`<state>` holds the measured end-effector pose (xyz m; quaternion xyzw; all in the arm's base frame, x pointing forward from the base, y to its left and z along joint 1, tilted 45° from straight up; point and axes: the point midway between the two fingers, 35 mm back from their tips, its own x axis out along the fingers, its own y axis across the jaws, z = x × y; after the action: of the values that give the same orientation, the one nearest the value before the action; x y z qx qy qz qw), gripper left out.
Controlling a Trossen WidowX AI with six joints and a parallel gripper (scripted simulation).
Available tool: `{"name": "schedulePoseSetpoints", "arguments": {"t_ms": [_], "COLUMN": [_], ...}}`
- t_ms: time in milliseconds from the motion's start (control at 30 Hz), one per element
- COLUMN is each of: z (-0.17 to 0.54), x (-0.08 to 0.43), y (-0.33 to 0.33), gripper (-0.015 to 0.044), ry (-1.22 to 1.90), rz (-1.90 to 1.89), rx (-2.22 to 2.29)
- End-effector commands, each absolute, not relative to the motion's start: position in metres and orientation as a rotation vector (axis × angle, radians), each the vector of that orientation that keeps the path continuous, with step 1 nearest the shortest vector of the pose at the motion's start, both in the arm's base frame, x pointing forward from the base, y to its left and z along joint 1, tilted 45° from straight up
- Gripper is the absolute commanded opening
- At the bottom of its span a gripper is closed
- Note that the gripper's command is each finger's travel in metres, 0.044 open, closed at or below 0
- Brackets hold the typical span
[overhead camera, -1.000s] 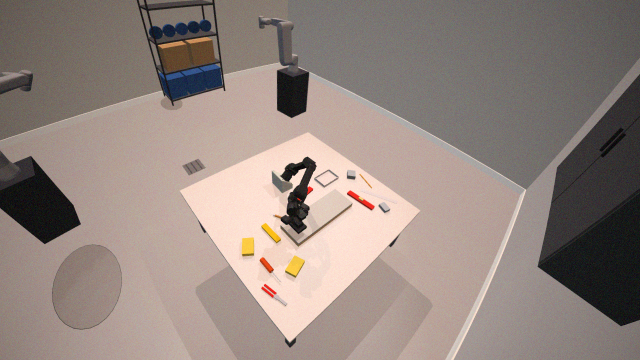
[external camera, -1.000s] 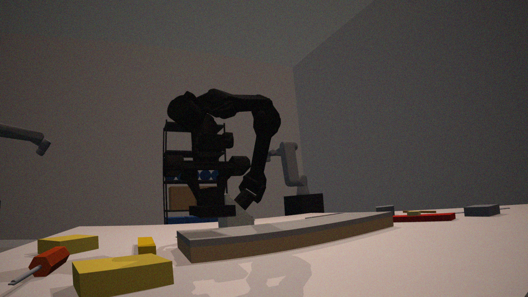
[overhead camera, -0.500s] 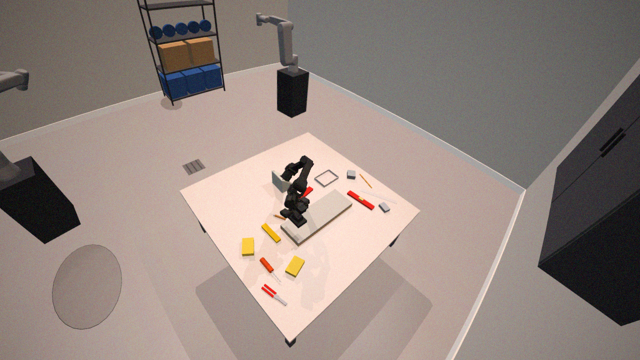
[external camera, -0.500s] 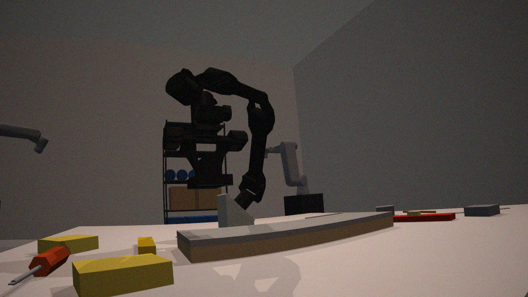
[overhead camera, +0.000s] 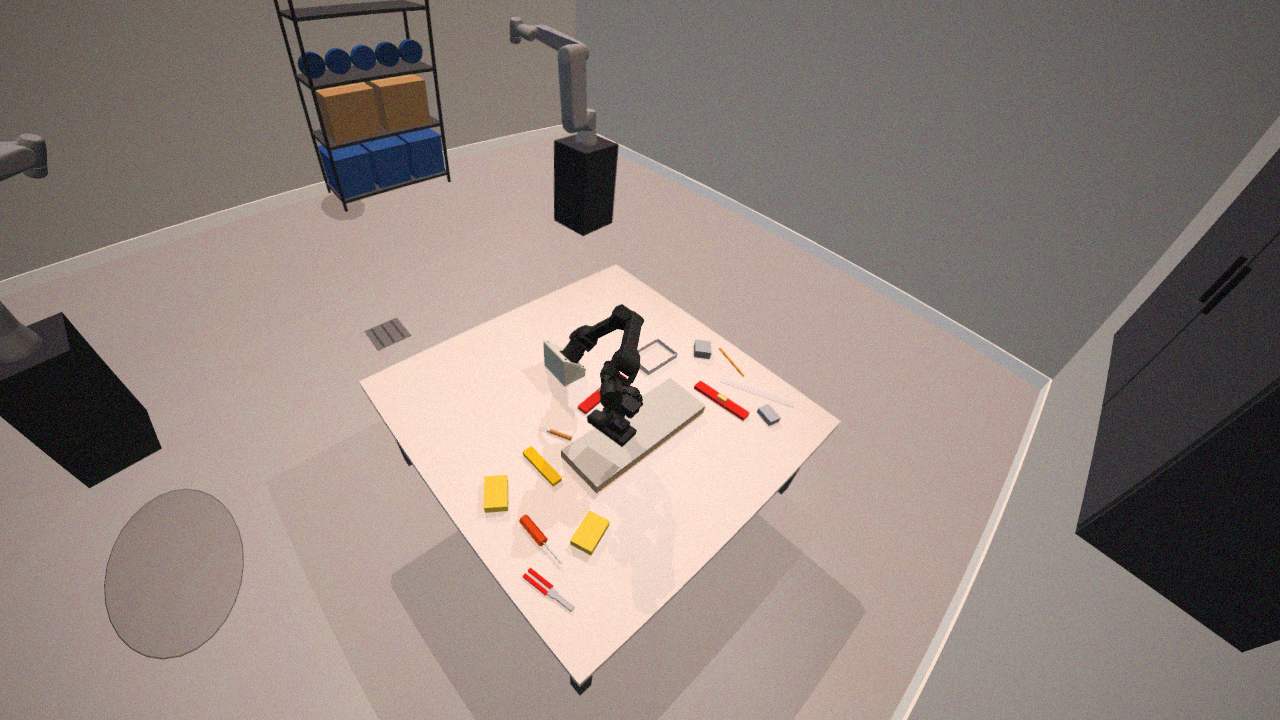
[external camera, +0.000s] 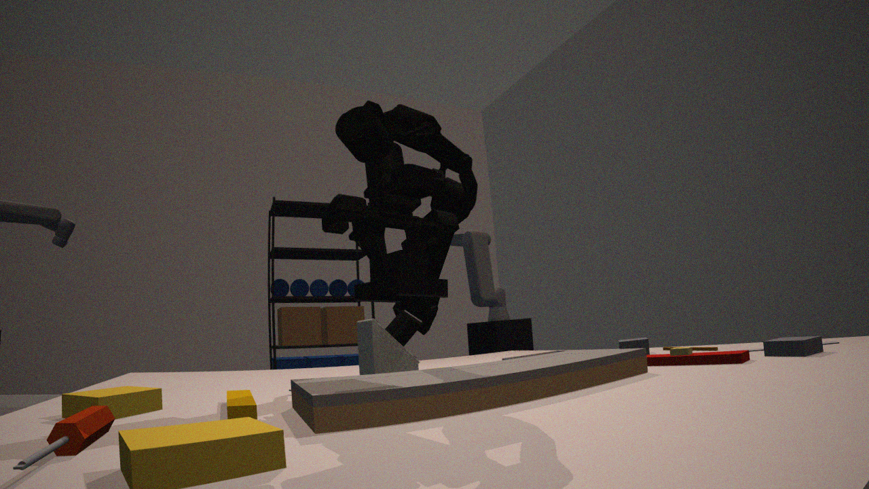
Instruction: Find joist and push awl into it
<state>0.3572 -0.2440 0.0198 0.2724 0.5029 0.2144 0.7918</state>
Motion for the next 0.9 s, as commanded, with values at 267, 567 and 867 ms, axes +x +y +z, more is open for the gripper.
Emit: {"name": "schedulePoseSetpoints", "arguments": {"t_ms": [267, 567, 867], "z": [0.085, 0.128, 0.167], "x": [0.376, 0.38, 0.374], "y": [-0.188, -0.139, -0.089], "gripper": [0.0, 0.0, 0.0], "ry": [1.021, 0.973, 0.917], "rz": [0.57, 0.659, 0.751], "rx": [0.421, 0.305, 0.193]}}
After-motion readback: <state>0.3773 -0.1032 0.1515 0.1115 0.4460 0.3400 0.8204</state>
